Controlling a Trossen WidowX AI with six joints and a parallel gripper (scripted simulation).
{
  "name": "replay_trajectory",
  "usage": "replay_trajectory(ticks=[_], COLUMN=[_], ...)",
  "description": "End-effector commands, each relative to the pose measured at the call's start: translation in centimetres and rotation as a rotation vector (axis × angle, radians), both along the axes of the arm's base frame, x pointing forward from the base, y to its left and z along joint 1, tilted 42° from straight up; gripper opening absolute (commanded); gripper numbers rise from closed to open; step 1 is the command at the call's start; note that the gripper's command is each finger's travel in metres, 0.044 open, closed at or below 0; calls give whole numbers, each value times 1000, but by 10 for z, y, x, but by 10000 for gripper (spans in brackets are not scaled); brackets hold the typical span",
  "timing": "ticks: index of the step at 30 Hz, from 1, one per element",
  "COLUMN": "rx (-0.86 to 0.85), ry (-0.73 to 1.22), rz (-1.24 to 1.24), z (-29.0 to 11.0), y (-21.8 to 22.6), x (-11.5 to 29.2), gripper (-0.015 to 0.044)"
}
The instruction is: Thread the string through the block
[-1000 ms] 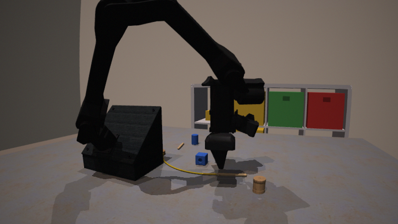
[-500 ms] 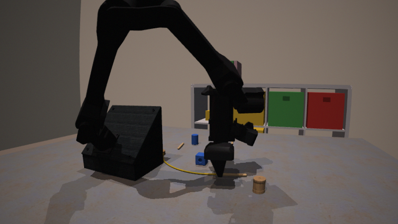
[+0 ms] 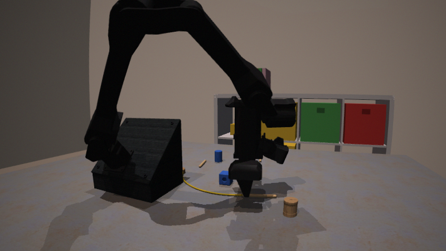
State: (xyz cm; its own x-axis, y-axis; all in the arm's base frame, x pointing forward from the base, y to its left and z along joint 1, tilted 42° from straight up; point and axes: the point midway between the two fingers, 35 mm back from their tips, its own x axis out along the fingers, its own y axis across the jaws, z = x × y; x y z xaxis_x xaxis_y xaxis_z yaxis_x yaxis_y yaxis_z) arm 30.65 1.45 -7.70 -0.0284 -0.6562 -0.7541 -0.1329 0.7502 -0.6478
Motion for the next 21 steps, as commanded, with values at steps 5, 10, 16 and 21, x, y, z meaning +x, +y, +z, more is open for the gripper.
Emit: replay_trajectory(ticks=[5,10,16,21], rx=[1,1,2,2], ry=[-1,0,0,0], rz=[0,0,0,0], z=[3,8,14,18], y=[3,8,13,17], x=[1,1,2,2], gripper=[0,0,0,0])
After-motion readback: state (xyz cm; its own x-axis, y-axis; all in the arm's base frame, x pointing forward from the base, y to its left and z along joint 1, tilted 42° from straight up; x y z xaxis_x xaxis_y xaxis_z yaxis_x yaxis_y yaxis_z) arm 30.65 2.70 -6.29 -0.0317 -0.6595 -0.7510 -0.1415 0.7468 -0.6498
